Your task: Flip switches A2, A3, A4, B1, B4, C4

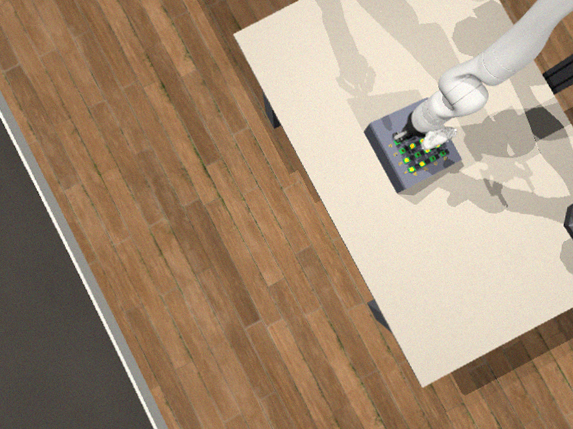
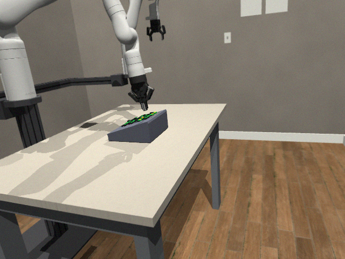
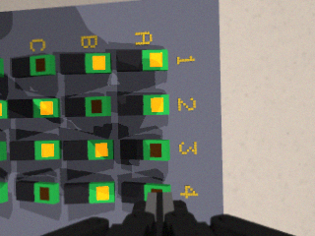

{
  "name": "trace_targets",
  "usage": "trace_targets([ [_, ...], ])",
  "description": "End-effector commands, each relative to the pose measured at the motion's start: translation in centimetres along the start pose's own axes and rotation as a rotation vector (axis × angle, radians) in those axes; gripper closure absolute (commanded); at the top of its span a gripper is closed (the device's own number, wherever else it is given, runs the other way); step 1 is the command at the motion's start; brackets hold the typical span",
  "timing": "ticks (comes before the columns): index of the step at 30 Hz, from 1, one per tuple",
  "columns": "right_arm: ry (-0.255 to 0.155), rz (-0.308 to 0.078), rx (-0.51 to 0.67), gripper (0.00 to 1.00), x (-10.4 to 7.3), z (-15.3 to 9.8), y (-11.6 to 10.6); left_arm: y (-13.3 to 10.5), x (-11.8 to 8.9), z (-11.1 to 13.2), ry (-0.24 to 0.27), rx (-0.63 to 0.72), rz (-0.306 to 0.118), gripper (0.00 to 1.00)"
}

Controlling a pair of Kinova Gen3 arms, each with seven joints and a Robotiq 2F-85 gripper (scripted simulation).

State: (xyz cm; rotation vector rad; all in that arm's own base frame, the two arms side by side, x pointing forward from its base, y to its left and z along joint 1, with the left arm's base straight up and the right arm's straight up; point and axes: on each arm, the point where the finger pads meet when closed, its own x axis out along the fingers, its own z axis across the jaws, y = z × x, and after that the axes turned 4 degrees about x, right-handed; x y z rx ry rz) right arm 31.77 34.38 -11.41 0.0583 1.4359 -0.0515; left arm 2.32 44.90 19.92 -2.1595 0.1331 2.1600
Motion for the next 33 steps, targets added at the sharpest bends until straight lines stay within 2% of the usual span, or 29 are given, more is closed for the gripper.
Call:
trace_targets([
  [1,-0.001,0.001,0.0,0.903,-0.1,0.0,0.1,0.0,-0.1,0.0,0.0,0.0,-0.002,0.002],
  [10,-0.001,0.001,0.0,0.903,0.0,0.1,0.1,0.0,-0.1,0.0,0.0,0.0,-0.002,0.002],
  [19,-0.001,0.001,0.0,0.903,1.7,0.1,0.1,0.0,-0.1,0.0,0.0,0.0,-0.002,0.002],
  [33,-0.001,0.001,0.0,0.903,2.3,0.1,0.1,0.0,-0.1,0.0,0.0,0.0,-0.002,0.002],
])
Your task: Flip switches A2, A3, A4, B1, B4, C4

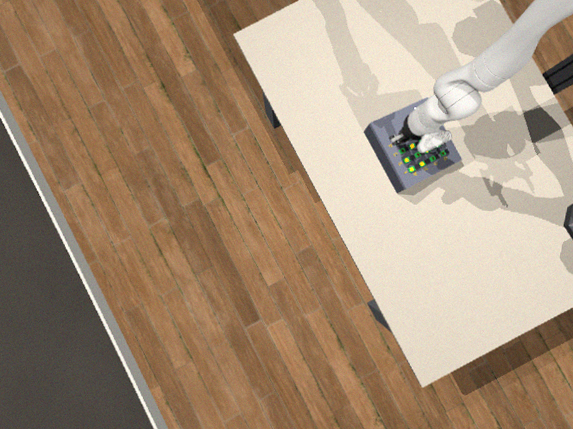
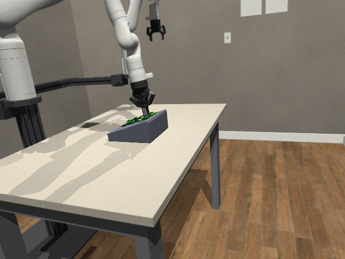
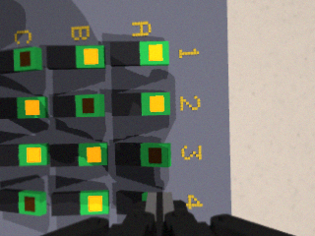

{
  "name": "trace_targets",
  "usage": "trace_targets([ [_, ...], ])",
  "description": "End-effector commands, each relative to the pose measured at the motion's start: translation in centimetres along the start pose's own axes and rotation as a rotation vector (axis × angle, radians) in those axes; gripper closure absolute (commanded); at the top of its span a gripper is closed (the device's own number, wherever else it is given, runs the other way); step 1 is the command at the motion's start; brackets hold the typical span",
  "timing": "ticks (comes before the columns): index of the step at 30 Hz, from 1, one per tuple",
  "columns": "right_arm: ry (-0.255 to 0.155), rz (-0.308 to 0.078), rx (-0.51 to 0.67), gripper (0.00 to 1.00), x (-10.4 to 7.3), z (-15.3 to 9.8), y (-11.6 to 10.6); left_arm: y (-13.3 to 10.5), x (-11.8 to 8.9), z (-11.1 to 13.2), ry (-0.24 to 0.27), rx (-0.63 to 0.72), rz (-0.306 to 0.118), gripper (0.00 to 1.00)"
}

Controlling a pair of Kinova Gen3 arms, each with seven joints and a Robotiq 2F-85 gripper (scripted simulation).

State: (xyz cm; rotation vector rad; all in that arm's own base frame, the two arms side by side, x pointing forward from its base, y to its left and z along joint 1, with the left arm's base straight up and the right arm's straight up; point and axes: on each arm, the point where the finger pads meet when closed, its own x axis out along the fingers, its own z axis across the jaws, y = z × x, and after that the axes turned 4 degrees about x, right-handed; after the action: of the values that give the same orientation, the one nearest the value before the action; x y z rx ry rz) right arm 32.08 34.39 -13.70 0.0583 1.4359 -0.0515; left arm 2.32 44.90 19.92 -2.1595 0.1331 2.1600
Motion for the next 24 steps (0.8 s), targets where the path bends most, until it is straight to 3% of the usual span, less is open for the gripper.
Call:
trace_targets([
  [1,-0.001,0.001,0.0,0.903,0.01,0.05,0.06,-0.04,-0.08,0.01,0.0,0.0,-0.002,0.002],
  [24,-0.001,0.001,0.0,0.903,0.51,0.05,0.06,-0.04,-0.08,0.01,0.0,0.0,-0.002,0.002],
])
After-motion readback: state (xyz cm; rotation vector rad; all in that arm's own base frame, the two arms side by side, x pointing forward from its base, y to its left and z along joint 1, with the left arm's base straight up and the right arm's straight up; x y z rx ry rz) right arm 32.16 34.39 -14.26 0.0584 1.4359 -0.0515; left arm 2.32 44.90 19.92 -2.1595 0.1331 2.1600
